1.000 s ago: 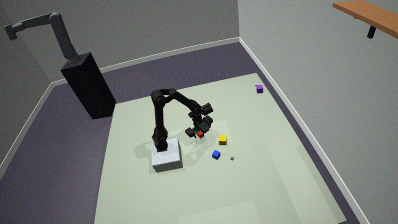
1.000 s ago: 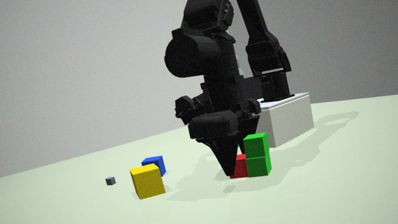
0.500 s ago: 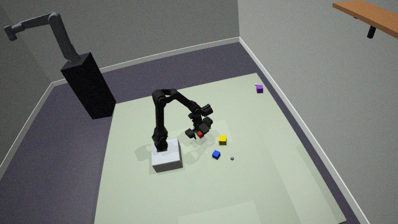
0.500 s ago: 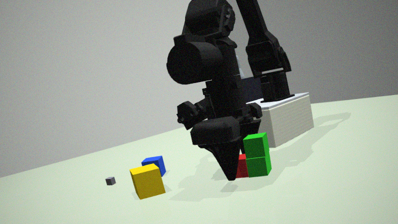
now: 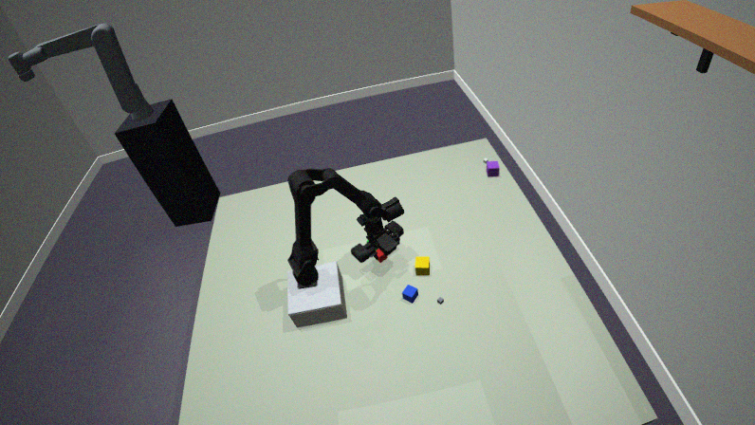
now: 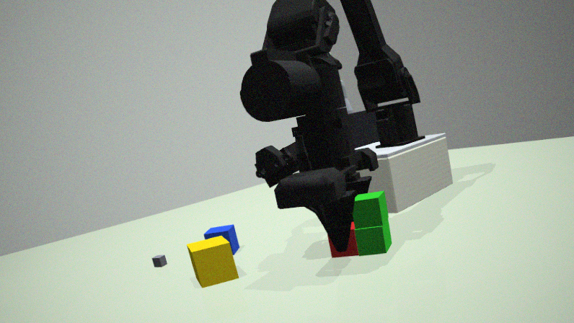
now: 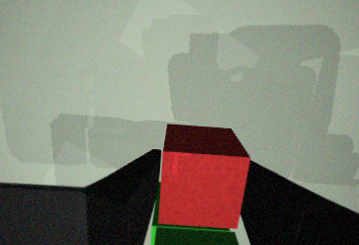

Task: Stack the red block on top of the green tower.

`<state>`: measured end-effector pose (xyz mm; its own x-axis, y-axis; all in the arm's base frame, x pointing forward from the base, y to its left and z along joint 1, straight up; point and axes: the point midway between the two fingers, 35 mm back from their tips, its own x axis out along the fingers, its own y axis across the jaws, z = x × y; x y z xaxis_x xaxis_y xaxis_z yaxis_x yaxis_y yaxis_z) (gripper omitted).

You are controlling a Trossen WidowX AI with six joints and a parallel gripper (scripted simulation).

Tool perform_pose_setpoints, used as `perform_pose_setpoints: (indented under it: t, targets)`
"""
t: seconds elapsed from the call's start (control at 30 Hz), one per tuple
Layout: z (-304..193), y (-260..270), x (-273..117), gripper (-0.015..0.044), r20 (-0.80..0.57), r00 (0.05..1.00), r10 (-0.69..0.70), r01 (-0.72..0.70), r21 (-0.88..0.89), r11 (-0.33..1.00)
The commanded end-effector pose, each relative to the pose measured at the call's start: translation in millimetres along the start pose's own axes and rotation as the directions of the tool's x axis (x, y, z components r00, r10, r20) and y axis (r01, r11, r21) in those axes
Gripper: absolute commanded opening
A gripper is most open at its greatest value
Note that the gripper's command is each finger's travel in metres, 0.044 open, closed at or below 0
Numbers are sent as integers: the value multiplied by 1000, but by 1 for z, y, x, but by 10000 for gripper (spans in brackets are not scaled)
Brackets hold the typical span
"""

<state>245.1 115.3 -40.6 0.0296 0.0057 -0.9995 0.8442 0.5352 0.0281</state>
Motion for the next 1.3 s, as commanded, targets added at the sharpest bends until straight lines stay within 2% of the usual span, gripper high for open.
perform_pose_setpoints:
  t: [0.0, 0.13, 0.27, 1.03, 1.27]
  targets:
    - [-1, -1, 0, 131, -4, 1000, -1, 1, -2, 1000]
    - [-1, -1, 0, 105, -4, 1000, -1, 1, -2, 1000]
    - [0, 0, -8, 0, -4, 1000, -1, 1, -2, 1000]
    - [1, 1, -114, 0, -4, 1000, 0, 0, -2, 1000]
    - [1, 1, -118, 0, -4, 1000, 0, 0, -2, 1000]
